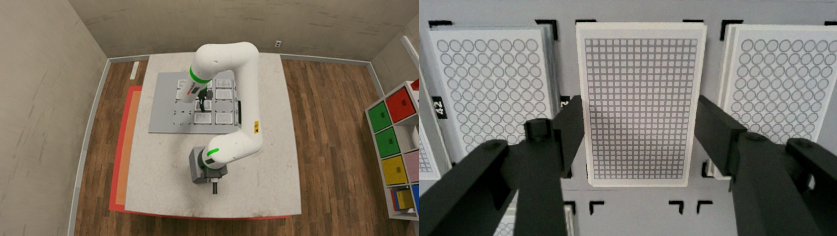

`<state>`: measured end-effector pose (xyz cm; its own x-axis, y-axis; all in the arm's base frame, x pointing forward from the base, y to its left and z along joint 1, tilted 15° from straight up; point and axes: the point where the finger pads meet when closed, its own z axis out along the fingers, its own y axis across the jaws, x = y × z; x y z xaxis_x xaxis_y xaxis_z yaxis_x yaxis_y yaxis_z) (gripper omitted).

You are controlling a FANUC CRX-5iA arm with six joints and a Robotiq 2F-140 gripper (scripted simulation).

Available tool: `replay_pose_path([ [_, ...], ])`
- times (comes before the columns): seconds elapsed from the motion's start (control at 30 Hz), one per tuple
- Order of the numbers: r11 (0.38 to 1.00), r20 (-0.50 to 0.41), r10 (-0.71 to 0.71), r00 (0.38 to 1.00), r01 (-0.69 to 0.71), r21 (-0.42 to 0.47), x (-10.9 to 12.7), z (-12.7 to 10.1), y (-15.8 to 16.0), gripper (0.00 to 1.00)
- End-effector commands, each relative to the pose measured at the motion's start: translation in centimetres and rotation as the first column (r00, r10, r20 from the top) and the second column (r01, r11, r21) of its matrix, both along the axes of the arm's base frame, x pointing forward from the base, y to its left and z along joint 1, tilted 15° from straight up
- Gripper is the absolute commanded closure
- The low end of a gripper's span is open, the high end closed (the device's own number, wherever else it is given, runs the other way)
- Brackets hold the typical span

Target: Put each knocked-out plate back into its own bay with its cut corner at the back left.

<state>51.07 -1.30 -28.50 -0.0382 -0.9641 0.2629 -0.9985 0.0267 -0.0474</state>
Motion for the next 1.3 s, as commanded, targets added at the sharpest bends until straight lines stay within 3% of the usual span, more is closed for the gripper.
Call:
replay_pose_path([
  [0.0,1.0,0.001,0.001,1.0,-0.001,0.0,0.08,-0.01,0.02,0.9],
  [1.27,1.0,0.001,0.001,1.0,-0.001,0.0,0.1,-0.49,-0.11,0.9],
])
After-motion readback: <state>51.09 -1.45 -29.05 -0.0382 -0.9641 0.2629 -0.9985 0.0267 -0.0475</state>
